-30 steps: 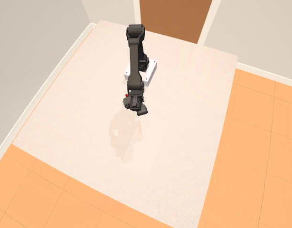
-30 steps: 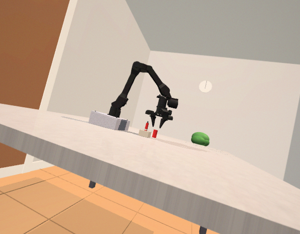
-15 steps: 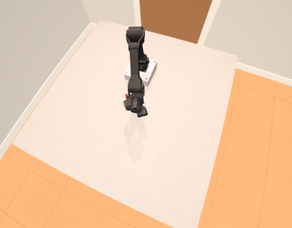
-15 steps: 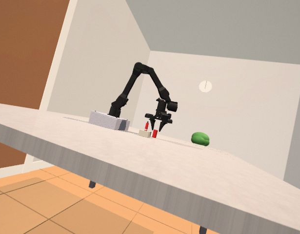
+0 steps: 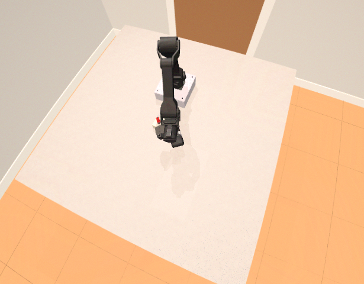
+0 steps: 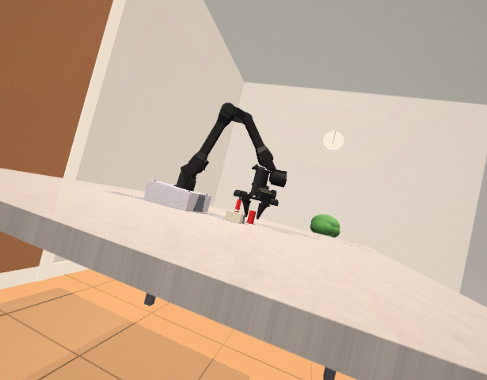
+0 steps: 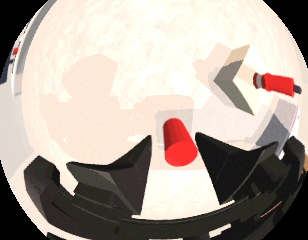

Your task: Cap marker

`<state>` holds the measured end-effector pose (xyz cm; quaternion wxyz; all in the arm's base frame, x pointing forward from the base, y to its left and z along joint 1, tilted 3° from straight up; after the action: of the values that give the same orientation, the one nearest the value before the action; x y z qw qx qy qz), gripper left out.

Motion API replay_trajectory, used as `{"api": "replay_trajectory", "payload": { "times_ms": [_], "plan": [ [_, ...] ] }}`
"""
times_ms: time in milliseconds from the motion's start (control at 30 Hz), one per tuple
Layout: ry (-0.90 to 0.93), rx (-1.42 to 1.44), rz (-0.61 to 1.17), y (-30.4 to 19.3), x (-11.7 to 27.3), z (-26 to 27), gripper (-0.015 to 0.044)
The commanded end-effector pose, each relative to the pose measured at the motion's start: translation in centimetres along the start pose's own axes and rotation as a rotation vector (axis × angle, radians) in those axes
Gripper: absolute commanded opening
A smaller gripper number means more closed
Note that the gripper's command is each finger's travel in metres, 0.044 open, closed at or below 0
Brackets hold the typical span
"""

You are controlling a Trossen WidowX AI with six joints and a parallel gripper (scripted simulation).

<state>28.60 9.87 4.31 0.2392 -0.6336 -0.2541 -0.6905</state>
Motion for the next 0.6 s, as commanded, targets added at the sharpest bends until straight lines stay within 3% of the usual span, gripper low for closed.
{"api": "replay_trajectory", "payload": {
  "times_ms": [0,33,167,467,567],
  "plan": [
    [-0.008,0.005,-0.002,0.0,-0.62,-0.19,0.0241],
    [-0.008,0.005,-0.002,0.0,-0.64,-0.19,0.0241],
    [-0.008,0.005,-0.002,0.04,-0.63,-0.18,0.0136],
    [-0.008,0.005,-0.002,0.04,-0.63,-0.15,0.0076],
    [-0.007,0.005,-0.002,0.05,-0.15,-0.09,0.0]
  ]
}}
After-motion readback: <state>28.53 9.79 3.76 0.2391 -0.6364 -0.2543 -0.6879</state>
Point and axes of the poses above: the point midway between the two fingers, 35 mm back from their tips, its own x axis back along the fingers, its own z axis across the jaws, y = z × x, the point moved 4 cm from there along x, back along the fingers, and after that the axes turned 3 degrees about x, right-handed, at the moved point
